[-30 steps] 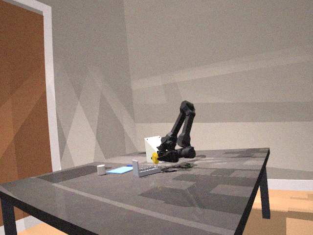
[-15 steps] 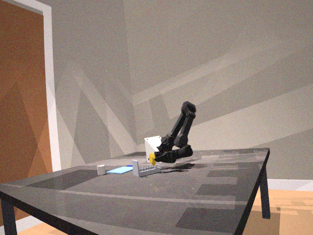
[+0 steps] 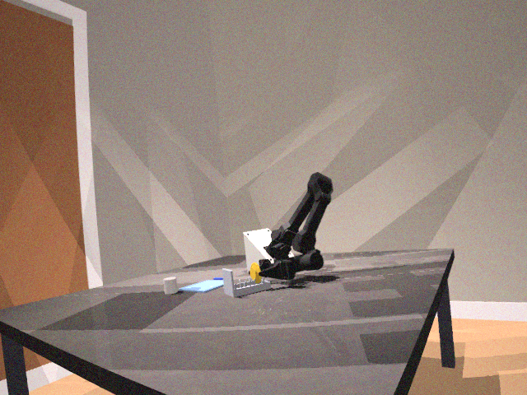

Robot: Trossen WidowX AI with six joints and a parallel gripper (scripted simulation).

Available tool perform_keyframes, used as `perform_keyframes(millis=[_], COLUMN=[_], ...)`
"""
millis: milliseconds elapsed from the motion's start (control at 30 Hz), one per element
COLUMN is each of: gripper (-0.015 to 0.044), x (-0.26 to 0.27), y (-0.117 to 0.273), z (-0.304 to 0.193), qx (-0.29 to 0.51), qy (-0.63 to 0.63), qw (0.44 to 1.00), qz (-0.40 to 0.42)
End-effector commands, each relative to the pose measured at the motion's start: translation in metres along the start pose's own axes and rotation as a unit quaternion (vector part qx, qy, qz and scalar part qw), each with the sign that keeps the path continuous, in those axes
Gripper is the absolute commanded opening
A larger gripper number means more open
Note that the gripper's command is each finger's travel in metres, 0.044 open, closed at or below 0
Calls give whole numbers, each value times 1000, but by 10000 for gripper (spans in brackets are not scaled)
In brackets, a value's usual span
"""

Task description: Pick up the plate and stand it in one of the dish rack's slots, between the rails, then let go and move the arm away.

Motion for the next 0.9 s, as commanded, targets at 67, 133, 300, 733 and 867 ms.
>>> perform_keyframes(millis=[67,133,300,733,867], gripper=[0,0,105,400,400], x=[0,0,0,0,0], y=[0,0,0,0,0], z=[1,1,0,0,0], qx=[1,1,0,0,0], qy=[0,0,-1,-1,-1], qw=[1000,1000,1000,1000,1000], qz=[1,1,0,0,0])
Point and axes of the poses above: the point midway between the two fingers, 35 mm back from their tips, its own y axis back along the fingers, its own x axis across the jaws, z = x × y, the point moved 8 cm from there along y, back along the fingers, and after that the axes turned 4 degrees about y, right-handed, at the moved point
